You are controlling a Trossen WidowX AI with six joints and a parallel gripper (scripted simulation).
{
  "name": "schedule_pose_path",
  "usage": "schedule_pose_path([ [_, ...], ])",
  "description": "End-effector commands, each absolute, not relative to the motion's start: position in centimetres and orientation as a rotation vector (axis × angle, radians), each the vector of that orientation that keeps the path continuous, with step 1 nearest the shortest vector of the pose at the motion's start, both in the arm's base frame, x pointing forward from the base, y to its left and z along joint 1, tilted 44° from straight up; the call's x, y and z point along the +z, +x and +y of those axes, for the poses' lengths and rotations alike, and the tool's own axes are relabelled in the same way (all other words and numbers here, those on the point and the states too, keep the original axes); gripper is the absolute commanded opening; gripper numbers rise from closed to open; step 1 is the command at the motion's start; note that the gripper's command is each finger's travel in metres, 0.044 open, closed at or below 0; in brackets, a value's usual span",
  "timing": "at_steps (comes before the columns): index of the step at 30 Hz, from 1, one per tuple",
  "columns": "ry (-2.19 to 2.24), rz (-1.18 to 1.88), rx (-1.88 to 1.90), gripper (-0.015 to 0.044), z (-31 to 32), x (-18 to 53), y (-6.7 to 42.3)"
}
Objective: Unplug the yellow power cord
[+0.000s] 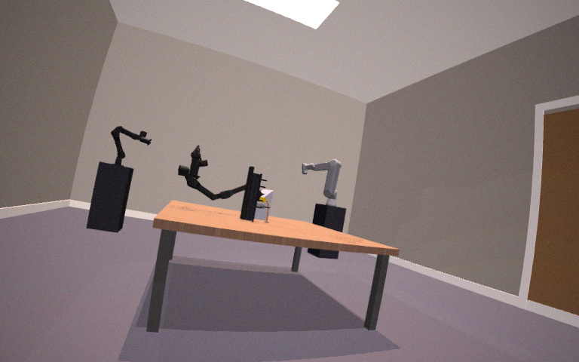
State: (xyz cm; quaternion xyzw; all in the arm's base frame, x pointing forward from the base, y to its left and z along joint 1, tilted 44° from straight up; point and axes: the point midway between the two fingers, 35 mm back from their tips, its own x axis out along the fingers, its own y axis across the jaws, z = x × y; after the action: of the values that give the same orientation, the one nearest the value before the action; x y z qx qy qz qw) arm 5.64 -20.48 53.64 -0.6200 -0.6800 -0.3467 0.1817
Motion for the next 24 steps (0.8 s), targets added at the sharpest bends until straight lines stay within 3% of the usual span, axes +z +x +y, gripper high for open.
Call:
schedule_pose_path([
  [1,-1.759,-1.921,-0.984,0.0374,-20.3,53.7,5.6],
  [9,-2.125,-1.958,-1.210,0.0164,-13.3,55.0,3.6],
  [16,-2.740,-2.049,-1.631,0.0160,-0.6,54.9,2.4],
  [24,-3.215,-2.404,-2.198,0.0160,12.2,50.1,6.1],
])
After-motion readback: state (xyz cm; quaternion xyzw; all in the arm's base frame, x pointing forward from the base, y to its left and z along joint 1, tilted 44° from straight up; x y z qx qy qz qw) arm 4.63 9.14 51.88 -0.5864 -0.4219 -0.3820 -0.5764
